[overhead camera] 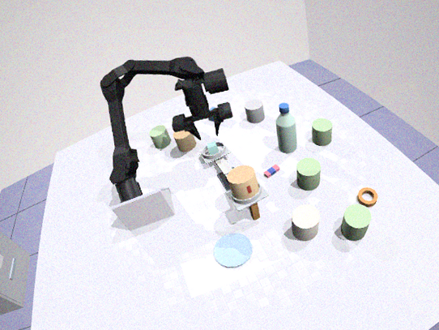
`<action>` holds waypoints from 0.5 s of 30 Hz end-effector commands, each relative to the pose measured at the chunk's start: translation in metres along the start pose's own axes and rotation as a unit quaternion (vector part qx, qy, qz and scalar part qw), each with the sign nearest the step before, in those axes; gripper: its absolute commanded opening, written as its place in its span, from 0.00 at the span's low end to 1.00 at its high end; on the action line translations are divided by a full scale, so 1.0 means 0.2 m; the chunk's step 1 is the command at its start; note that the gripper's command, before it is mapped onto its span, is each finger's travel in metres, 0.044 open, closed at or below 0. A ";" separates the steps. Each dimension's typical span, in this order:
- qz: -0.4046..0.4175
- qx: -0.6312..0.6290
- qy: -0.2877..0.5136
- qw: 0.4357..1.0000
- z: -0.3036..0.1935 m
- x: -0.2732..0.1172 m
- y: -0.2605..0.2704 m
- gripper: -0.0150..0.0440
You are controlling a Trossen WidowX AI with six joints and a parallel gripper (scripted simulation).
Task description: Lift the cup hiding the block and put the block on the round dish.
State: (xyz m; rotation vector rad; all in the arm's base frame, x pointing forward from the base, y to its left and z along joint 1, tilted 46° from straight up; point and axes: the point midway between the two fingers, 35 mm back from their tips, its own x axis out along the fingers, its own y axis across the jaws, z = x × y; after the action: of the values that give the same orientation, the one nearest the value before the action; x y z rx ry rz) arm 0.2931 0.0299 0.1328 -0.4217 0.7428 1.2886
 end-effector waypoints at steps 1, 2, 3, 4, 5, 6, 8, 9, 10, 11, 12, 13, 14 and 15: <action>0.003 -0.037 -0.004 0.999 -0.01 0.00 -0.01 0.69; 0.003 -0.037 -0.004 0.999 -0.01 0.00 -0.01 0.69; 0.003 -0.037 -0.004 0.999 -0.01 0.00 -0.01 0.69; 0.003 -0.037 -0.004 0.999 -0.01 0.00 -0.01 0.69; 0.003 -0.037 -0.004 0.999 -0.01 0.00 -0.01 0.69; 0.003 -0.038 -0.004 0.999 -0.01 0.01 -0.01 0.69; 0.003 -0.038 -0.004 0.999 -0.01 0.06 -0.01 0.69; 0.003 -0.038 -0.004 0.999 -0.01 0.07 -0.01 0.69; 0.003 -0.038 -0.004 0.999 -0.01 0.08 -0.01 0.69; 0.003 -0.038 -0.004 0.999 -0.01 0.08 -0.01 0.69; 0.003 -0.038 -0.004 0.999 -0.01 0.08 -0.01 0.69; 0.003 -0.038 -0.004 0.999 -0.01 0.09 -0.01 0.69; 0.003 -0.038 -0.004 0.999 -0.01 0.10 -0.01 0.69; 0.003 -0.038 -0.004 0.999 -0.01 0.11 -0.01 0.69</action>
State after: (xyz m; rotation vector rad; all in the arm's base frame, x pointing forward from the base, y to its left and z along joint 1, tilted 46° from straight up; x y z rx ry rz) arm 0.2961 0.0396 0.1184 -0.4809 0.6923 1.3254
